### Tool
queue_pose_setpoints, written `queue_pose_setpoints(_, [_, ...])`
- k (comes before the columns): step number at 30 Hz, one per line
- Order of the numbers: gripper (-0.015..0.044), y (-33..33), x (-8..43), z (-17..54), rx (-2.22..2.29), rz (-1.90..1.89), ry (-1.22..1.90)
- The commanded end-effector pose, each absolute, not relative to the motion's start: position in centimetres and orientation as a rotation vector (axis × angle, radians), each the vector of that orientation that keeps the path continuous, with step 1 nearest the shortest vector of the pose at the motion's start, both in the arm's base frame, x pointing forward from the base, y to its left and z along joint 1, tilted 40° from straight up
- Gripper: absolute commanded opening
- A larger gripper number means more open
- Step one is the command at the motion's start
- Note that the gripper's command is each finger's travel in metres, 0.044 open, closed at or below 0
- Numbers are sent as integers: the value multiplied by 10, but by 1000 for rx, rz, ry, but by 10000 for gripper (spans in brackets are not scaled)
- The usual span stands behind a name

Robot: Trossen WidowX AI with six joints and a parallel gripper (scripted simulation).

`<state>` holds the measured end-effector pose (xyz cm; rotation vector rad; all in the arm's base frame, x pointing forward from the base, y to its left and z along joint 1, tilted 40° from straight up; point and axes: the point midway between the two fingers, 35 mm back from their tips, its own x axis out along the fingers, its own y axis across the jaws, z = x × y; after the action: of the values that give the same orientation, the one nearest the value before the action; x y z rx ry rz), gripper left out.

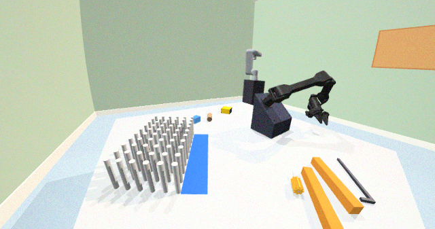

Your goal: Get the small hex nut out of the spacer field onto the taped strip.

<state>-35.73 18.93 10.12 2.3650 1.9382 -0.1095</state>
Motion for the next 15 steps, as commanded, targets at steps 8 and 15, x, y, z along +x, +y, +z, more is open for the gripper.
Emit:
queue_pose_setpoints(8, [440, 213, -335, 105, 2523, -313, 1847])
queue_pose_setpoints(15, [440, 243, -298, 109, 2757, -642, 1666])
